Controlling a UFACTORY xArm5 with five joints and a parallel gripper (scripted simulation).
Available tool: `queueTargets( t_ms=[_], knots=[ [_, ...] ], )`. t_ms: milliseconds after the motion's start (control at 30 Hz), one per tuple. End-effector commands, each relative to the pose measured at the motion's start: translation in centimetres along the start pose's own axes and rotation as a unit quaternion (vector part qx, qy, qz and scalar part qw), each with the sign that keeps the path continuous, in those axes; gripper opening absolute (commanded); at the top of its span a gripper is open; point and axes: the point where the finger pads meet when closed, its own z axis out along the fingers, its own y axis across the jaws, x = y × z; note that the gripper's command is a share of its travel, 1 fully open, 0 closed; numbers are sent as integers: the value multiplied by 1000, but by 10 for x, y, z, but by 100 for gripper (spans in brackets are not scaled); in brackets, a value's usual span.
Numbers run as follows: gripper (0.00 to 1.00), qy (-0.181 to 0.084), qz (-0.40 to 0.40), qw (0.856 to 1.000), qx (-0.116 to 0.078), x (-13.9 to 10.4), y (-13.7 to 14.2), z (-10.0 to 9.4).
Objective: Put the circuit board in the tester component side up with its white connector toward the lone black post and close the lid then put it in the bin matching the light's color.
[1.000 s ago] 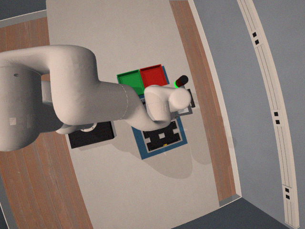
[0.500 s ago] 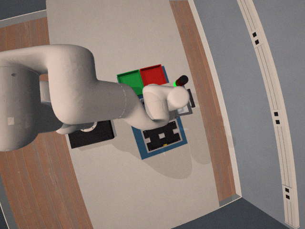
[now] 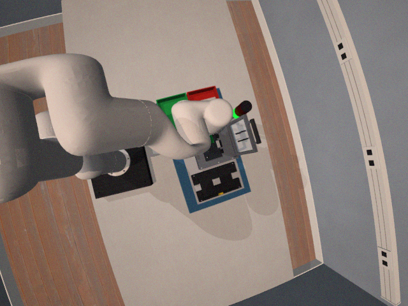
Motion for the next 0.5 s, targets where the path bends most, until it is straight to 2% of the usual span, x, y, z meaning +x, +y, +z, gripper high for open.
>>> queueTargets(
  t_ms=[0, 133, 200, 467],
  knots=[
    [79, 1, 1, 1000, -4, 31, -14, 7],
    [79, 1, 1, 1000, -4, 59, -28, 15],
    [79, 1, 1, 1000, -4, 59, -28, 15],
    [79, 2, 1, 1000, -5, 104, -52, 29]
  ],
)
